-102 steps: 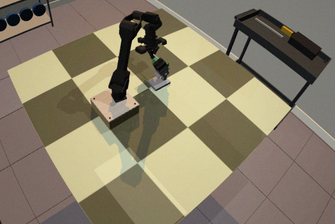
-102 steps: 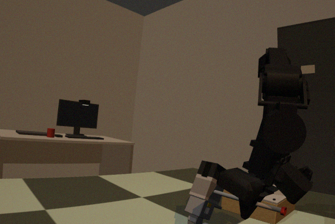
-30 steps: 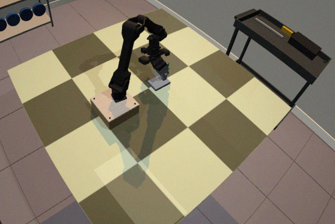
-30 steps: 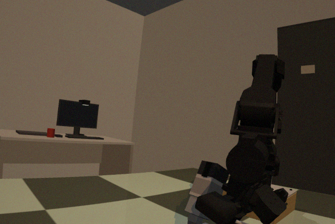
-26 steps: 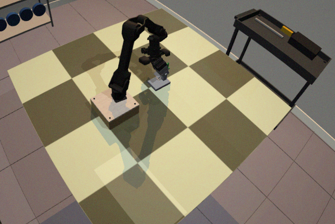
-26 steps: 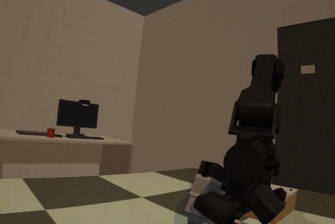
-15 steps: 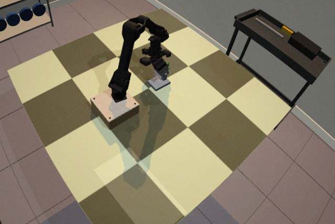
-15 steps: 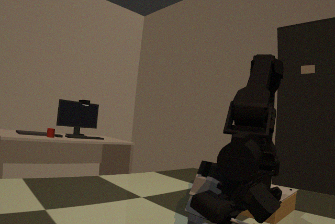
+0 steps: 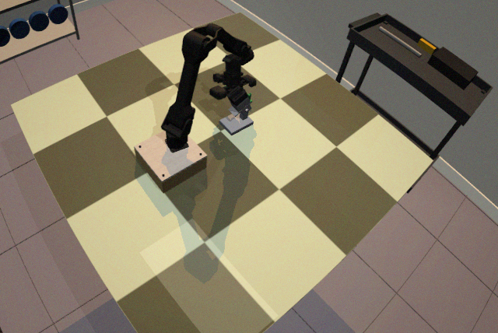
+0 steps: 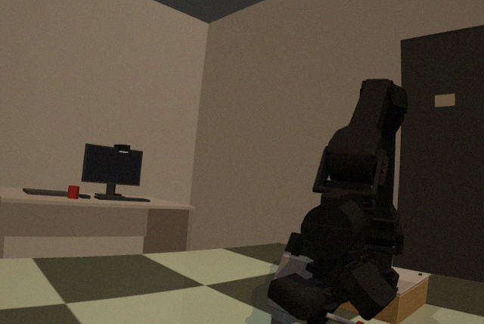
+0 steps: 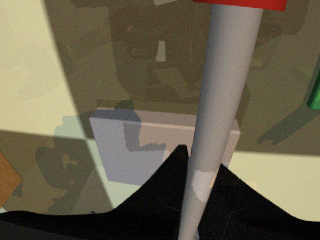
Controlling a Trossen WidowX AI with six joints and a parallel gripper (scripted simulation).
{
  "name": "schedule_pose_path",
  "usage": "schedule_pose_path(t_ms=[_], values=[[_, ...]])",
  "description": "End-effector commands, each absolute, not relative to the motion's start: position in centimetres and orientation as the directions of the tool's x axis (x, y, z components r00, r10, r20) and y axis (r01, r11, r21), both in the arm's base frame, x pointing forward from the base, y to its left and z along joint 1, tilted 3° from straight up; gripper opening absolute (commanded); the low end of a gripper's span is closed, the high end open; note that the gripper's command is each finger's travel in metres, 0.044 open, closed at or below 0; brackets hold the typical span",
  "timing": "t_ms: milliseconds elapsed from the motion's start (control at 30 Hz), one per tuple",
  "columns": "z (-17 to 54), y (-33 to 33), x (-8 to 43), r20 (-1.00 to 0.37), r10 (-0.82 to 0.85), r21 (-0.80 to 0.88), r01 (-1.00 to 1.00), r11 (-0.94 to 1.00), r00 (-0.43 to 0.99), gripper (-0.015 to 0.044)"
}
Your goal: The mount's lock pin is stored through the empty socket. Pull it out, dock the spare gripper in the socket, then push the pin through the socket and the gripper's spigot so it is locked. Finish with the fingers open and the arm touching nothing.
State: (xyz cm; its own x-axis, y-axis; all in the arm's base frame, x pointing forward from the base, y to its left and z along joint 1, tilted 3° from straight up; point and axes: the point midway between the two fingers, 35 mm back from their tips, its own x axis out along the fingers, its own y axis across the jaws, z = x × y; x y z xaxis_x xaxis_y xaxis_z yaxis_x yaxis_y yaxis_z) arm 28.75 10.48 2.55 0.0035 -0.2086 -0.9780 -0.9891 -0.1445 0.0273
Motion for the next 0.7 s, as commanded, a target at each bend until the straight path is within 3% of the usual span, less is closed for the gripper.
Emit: schedule_pose_path(t_ms=[0, 167, 433, 667], values=[[2.64, 10.23, 28.86, -0.979, -0.204, 0.025, -0.989, -0.148, 0.006, 0.0], [2.64, 10.06, 28.89, -0.979, -0.204, 0.027, -0.989, -0.148, 0.004, 0.0], [2.55, 10.09, 28.83, -0.978, -0.208, 0.03, -0.989, -0.144, 0.001, 0.02], [2.97, 10.39, 28.76, -0.978, -0.208, 0.03, -0.989, -0.144, 0.001, 0.02]])
